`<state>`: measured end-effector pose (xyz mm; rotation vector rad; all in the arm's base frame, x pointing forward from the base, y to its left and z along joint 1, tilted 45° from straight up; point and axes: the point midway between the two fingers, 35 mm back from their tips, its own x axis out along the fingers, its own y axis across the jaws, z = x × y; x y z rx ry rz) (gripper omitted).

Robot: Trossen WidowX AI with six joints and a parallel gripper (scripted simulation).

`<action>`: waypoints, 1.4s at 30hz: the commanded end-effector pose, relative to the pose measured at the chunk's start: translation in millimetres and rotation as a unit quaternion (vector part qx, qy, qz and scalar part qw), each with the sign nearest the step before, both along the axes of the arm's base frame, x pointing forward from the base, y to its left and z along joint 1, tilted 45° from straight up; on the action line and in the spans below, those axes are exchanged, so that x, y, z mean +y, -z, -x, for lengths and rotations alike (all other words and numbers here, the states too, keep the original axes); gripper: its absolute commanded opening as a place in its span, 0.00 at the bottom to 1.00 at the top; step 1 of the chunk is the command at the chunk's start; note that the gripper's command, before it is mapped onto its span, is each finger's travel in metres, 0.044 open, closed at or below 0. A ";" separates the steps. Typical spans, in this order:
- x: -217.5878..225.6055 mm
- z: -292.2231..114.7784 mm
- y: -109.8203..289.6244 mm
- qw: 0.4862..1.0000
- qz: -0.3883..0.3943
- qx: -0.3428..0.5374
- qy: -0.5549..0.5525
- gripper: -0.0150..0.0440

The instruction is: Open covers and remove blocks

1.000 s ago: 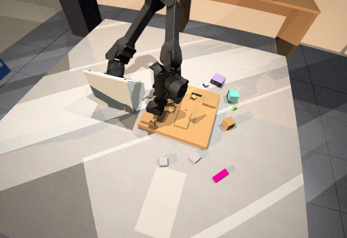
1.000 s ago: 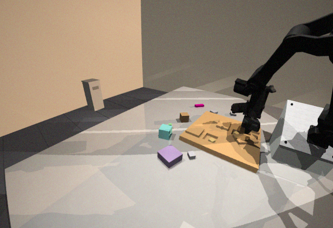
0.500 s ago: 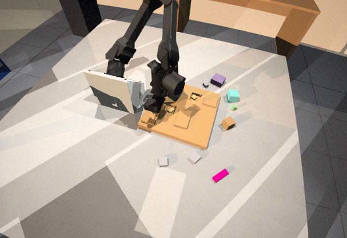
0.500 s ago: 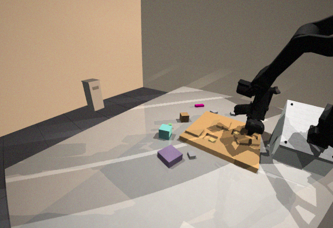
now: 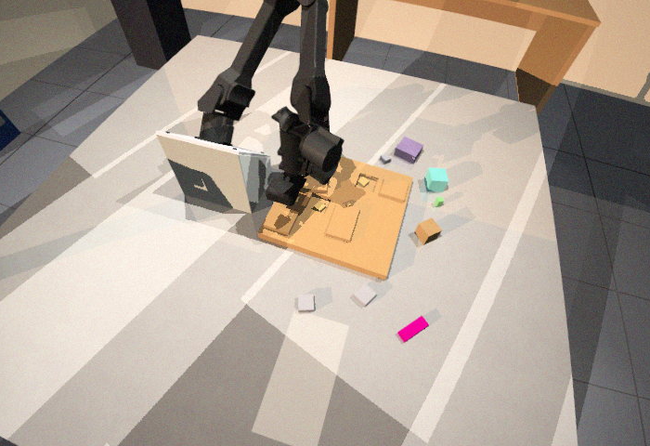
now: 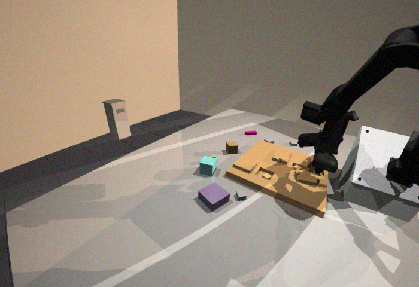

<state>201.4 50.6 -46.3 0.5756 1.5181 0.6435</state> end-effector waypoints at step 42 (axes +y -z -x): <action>-6.7 12.1 -32.8 1.000 0.000 0.004 0.002 0.25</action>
